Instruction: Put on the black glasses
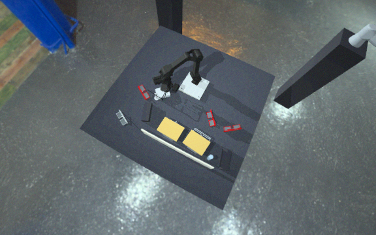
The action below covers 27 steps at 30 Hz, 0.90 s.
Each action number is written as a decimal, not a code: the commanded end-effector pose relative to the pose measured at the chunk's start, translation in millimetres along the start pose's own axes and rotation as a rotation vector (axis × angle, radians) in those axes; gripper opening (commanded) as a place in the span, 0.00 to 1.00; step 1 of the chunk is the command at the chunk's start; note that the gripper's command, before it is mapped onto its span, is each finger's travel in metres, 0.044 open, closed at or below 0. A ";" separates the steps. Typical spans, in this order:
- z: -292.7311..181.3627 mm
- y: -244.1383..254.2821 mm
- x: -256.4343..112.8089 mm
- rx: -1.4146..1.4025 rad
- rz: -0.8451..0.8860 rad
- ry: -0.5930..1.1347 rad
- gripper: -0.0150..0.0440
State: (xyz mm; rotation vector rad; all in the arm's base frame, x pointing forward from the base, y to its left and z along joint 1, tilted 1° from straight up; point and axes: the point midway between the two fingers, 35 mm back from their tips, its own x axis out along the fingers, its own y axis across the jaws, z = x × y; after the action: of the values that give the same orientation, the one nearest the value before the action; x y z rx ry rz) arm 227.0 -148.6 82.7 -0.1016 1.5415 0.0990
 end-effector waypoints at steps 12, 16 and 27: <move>-10.1 2.7 2.6 -0.001 0.004 0.012 0.25; -11.3 2.9 2.6 -0.001 0.004 0.012 0.25; -10.9 2.9 2.6 -0.001 0.004 0.012 0.25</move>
State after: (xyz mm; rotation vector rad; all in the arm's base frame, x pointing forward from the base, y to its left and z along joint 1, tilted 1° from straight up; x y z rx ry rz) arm 217.8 -148.1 82.2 -0.1005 1.5429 0.0989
